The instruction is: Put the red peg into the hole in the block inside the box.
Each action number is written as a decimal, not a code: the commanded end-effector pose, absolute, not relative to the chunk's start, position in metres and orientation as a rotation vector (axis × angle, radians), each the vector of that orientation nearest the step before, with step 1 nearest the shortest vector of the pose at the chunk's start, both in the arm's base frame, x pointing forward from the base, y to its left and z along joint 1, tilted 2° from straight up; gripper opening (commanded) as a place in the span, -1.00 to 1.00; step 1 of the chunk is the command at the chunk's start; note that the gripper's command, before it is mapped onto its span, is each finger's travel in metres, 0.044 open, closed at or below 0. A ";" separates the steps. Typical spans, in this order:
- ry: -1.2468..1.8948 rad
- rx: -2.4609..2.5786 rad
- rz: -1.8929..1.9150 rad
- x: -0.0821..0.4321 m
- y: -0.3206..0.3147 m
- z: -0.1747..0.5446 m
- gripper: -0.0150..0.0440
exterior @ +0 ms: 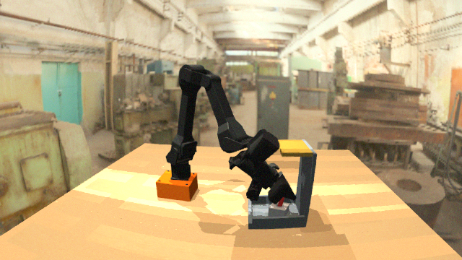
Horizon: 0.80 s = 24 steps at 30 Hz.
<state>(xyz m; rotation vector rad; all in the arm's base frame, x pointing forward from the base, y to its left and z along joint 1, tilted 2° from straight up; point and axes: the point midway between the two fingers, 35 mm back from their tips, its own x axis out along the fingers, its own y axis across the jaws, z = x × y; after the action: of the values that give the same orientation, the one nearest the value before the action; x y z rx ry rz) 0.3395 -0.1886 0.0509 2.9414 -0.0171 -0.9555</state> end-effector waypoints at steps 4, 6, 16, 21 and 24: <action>-0.019 2.940 -0.956 0.337 -0.189 0.056 0.25; -0.020 2.940 -0.958 0.336 -0.189 0.058 0.25; -0.024 2.939 -0.970 0.327 -0.189 0.069 0.25; -0.026 2.939 -0.976 0.323 -0.188 0.074 0.25; -0.027 2.939 -0.979 0.320 -0.188 0.077 0.25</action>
<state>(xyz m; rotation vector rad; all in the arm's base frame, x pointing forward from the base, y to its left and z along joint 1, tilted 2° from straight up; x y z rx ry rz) 0.3227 -0.1885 0.0718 2.9426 -0.0322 -0.9837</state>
